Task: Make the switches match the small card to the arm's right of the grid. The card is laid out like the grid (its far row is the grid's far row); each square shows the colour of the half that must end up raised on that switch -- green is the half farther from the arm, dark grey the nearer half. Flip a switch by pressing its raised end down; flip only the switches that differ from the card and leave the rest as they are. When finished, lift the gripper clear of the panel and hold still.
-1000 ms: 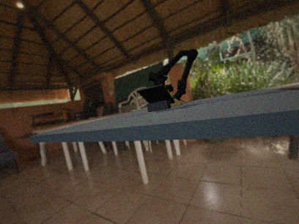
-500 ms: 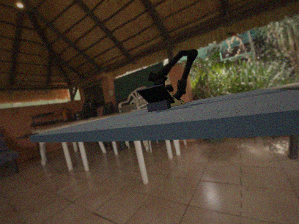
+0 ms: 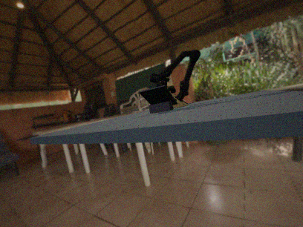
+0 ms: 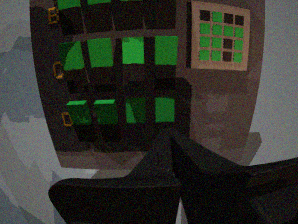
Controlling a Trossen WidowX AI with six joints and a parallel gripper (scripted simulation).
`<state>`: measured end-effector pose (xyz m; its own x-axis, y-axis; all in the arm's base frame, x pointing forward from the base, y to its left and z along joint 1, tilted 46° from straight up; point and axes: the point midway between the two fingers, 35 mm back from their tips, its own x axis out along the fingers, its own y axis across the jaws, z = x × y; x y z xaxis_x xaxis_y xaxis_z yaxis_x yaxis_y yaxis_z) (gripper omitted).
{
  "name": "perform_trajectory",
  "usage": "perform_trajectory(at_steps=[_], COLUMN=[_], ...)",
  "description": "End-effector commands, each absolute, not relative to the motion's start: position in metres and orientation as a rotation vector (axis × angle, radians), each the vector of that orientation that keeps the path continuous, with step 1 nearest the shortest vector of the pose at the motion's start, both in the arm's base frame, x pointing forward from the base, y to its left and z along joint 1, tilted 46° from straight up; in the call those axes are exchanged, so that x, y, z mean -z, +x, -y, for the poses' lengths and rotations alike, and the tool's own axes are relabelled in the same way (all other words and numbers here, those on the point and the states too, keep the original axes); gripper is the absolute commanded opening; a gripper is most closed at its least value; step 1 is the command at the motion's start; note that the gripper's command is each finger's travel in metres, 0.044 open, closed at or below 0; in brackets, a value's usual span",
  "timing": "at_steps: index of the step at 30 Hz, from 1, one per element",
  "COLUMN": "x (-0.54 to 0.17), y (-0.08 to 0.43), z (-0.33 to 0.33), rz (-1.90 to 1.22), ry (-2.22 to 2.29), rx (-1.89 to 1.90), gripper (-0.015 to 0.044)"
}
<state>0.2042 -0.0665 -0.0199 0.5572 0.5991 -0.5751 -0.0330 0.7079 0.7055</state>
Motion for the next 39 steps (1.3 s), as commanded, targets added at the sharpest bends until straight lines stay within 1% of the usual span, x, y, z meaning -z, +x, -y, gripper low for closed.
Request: perform_trajectory(at_steps=[1, 20, 27, 33, 35, 39], x=[0.020, 0.021, -0.015, -0.016, -0.024, -0.067], y=[0.204, 0.205, 0.171, 0.170, 0.179, 0.223], z=[0.064, 0.066, 0.103, 0.104, 0.107, 0.112], rz=[-0.915, -0.915, -0.943, -0.943, -0.945, -0.941], ry=[0.712, 0.702, 0.707, 0.708, 0.707, 0.709], rx=[-0.412, -0.411, -0.419, -0.420, -0.418, -0.421], gripper=[0.0000, 0.0000, 0.0000, 0.0000, 0.0000, 0.0000])
